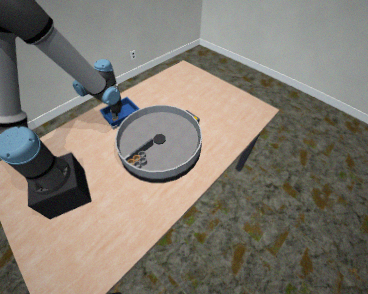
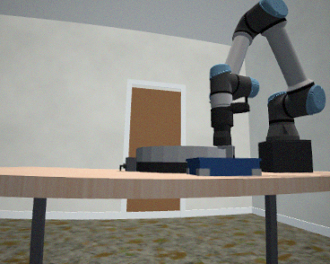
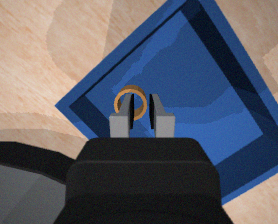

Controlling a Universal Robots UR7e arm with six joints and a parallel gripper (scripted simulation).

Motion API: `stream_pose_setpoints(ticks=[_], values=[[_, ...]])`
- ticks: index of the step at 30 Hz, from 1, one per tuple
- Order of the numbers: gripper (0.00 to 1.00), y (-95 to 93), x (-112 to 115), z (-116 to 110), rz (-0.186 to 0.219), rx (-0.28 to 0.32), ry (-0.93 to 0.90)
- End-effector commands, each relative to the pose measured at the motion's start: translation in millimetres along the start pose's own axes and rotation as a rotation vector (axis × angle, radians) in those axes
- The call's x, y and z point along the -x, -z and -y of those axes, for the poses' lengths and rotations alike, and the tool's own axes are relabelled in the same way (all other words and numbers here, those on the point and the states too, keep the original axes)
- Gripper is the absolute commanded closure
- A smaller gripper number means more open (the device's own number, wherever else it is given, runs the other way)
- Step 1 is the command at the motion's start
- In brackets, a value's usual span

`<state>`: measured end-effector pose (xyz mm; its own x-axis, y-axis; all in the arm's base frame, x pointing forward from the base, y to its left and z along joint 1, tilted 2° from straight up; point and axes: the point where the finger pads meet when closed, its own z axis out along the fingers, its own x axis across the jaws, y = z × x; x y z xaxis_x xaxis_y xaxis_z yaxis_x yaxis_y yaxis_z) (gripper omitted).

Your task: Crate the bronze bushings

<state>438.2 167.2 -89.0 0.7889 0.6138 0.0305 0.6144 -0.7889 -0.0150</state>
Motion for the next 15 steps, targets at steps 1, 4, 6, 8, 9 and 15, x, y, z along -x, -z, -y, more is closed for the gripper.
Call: stream_pose_setpoints(ticks=[1, 4, 6, 8, 9, 15], values=[[0.58, 1.6, -0.5, -0.3, -0.001, 0.001, 0.0], [0.58, 5.1, -0.7, -0.3, -0.001, 0.001, 0.0], [0.58, 6.2, -0.7, -0.3, -0.001, 0.001, 0.0], [0.58, 6.2, -0.7, -0.3, -0.001, 0.001, 0.0], [0.58, 6.2, -0.7, -0.3, -0.001, 0.001, 0.0], [0.58, 6.2, -0.7, -0.3, -0.001, 0.001, 0.0]])
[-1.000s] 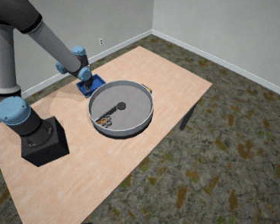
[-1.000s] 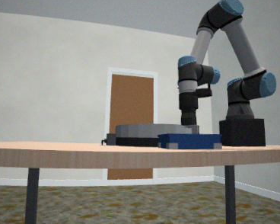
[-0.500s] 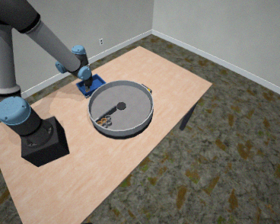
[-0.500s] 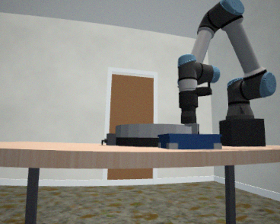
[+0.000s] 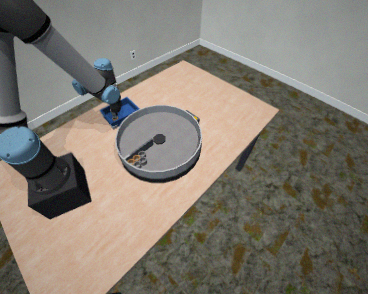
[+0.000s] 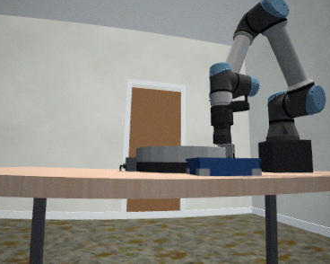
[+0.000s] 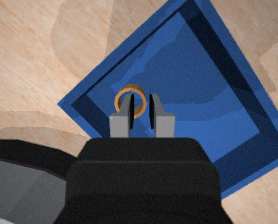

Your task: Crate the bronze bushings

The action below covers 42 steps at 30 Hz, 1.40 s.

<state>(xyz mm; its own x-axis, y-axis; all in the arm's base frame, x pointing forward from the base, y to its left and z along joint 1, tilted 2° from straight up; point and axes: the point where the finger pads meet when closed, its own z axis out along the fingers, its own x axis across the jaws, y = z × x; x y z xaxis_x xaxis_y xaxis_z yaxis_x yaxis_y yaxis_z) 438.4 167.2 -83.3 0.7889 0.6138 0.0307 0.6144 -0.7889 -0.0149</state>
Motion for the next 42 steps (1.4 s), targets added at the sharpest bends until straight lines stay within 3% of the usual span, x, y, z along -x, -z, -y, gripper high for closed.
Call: stream_pose_setpoints(ticks=[1, 19, 24, 36, 41, 42], values=[[0.58, 0.5, 0, 0, -0.001, 0.001, 0.0], [0.58, 6.3, -1, 0, -0.001, 0.001, 0.0], [0.58, 65.1, -1, 0, -0.001, 0.001, 0.0], [0.58, 65.1, -1, 0, -0.001, 0.001, 0.0], [0.58, 123.3, -1, 0, -0.002, 0.002, 0.0], [0.58, 123.3, -1, 0, -0.002, 0.002, 0.0]])
